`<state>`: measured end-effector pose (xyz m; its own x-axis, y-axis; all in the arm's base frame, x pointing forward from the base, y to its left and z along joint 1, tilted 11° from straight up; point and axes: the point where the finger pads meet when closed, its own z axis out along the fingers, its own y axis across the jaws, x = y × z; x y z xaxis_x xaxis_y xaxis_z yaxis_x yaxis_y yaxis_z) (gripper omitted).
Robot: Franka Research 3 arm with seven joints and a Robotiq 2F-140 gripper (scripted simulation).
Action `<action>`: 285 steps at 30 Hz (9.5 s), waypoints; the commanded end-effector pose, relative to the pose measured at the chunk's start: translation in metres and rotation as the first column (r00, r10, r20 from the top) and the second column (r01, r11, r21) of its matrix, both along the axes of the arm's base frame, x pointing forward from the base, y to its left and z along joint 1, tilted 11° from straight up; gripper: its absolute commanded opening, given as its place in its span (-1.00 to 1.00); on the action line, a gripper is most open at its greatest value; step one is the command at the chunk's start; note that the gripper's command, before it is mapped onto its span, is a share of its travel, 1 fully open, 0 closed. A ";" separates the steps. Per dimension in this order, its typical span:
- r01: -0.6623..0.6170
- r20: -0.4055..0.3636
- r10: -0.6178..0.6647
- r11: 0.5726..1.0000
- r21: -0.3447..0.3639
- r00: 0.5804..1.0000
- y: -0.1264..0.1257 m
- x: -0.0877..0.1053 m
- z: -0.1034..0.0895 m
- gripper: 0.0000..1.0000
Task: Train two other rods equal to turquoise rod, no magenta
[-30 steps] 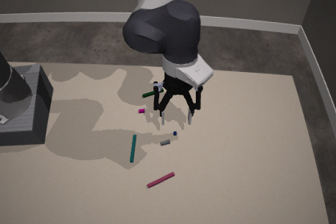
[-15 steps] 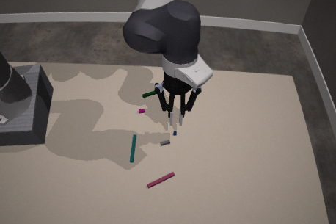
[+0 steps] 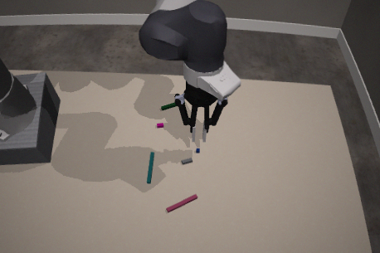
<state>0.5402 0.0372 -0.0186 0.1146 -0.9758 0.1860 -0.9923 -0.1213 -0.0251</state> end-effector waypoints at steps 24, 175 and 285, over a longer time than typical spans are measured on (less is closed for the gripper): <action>0.011 0.000 -0.011 1.000 0.000 1.000 -0.003 0.001 -0.019 -0.71; 0.011 0.000 -0.011 1.000 0.000 1.000 -0.008 0.003 -0.051 -0.71; 0.011 0.000 -0.011 1.000 0.000 1.000 -0.011 0.002 -0.067 -0.71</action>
<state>0.5407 0.0252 -0.0858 0.0967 -0.9778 0.1857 -0.9945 -0.1026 -0.0223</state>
